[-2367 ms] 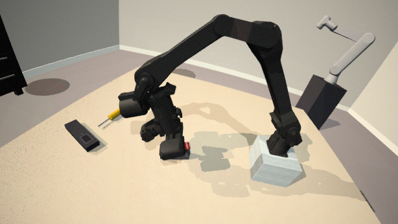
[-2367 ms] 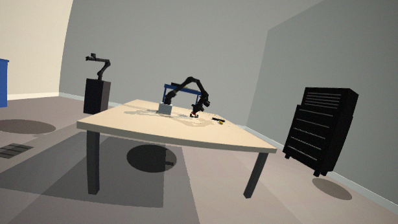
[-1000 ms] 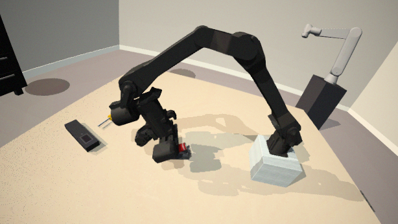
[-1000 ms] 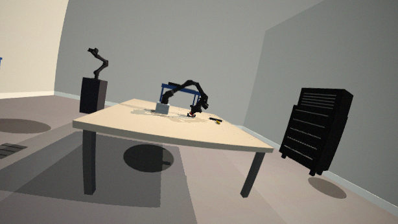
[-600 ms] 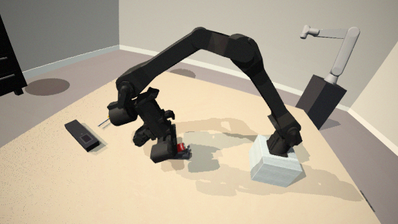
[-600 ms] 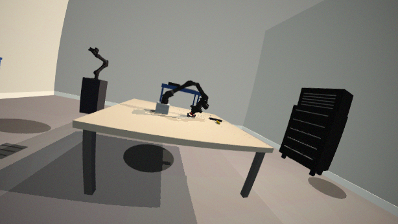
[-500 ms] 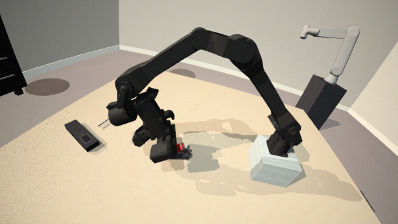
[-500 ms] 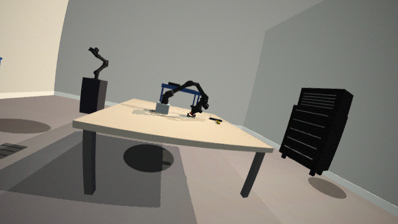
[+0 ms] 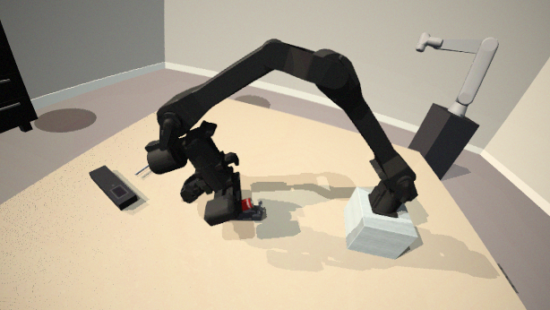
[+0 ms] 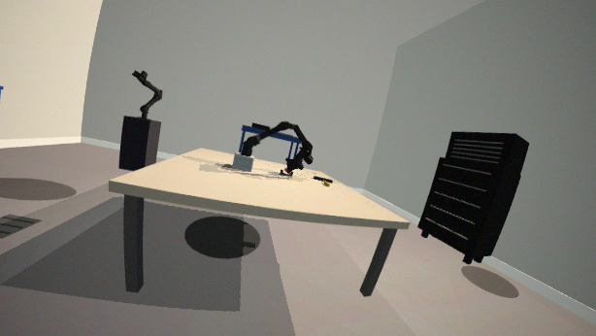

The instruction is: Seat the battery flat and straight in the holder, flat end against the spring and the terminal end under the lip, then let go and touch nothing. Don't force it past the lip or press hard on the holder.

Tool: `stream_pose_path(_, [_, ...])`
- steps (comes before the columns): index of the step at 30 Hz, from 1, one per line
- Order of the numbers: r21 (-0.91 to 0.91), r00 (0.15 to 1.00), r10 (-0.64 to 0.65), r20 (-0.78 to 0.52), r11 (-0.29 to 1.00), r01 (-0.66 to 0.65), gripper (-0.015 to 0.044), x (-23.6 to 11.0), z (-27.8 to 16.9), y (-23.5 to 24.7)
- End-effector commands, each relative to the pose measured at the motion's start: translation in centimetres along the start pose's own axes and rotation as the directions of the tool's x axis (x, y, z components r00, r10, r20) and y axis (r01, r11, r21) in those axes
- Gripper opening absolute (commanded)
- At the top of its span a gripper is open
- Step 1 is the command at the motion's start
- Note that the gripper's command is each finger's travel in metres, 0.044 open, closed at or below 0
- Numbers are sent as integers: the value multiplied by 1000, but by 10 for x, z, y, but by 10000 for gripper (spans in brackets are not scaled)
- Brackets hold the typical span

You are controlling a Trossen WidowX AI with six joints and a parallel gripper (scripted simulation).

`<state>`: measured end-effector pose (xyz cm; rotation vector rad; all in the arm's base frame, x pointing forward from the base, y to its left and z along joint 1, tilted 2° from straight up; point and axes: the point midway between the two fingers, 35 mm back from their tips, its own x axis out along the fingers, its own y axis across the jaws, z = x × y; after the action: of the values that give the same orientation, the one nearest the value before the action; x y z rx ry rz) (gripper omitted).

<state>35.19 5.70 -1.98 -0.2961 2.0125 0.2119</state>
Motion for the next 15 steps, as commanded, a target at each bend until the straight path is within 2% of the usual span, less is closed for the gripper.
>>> stream_pose_path(1, [3, 1000, 4, 30, 1000, -4, 82, 1, 3, 0])
stream_pose_path(15, [2, 996, 6, 90, 1000, -6, 82, 3, 3, 0])
